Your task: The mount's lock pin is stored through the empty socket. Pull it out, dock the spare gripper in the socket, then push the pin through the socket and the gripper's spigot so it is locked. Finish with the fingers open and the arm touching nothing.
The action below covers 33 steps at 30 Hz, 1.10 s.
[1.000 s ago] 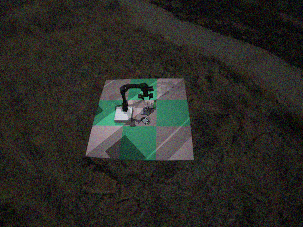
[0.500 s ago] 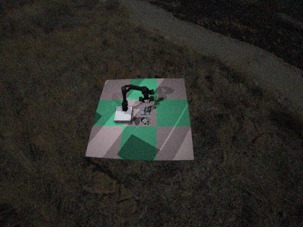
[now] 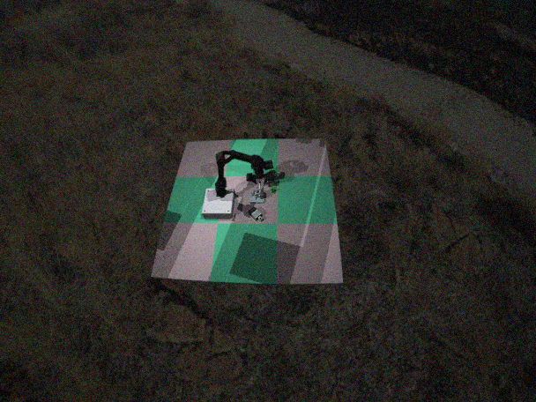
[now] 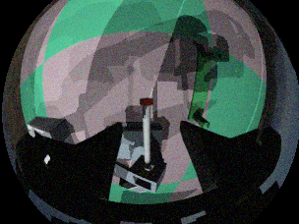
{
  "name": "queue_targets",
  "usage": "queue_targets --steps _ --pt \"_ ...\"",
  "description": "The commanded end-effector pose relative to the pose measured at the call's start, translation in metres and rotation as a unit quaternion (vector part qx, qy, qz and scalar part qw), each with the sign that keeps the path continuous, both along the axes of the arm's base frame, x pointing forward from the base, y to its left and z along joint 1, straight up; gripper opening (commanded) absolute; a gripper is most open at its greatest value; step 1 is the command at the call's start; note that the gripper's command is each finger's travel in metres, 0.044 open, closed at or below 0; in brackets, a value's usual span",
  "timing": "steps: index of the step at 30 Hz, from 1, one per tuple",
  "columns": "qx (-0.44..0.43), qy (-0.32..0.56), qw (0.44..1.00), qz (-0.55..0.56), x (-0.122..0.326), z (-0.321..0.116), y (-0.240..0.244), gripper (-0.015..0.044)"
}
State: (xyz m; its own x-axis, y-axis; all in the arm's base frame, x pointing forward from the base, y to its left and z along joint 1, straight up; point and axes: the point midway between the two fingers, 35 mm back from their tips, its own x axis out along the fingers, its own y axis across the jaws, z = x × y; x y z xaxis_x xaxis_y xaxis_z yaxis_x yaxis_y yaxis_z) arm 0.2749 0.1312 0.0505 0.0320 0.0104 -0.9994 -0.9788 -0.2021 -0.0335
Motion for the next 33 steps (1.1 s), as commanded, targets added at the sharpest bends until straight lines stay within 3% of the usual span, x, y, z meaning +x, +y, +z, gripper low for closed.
queue_targets --steps 1,25,33 --pt "-0.001 0.006 1.0 -0.002 -0.002 -0.009 0.0 0.03" --pt "-0.001 0.006 1.0 -0.002 -0.004 -0.037 0.0 0.03" --pt "-0.001 0.006 1.0 -0.002 -0.004 -0.037 0.0 0.009"
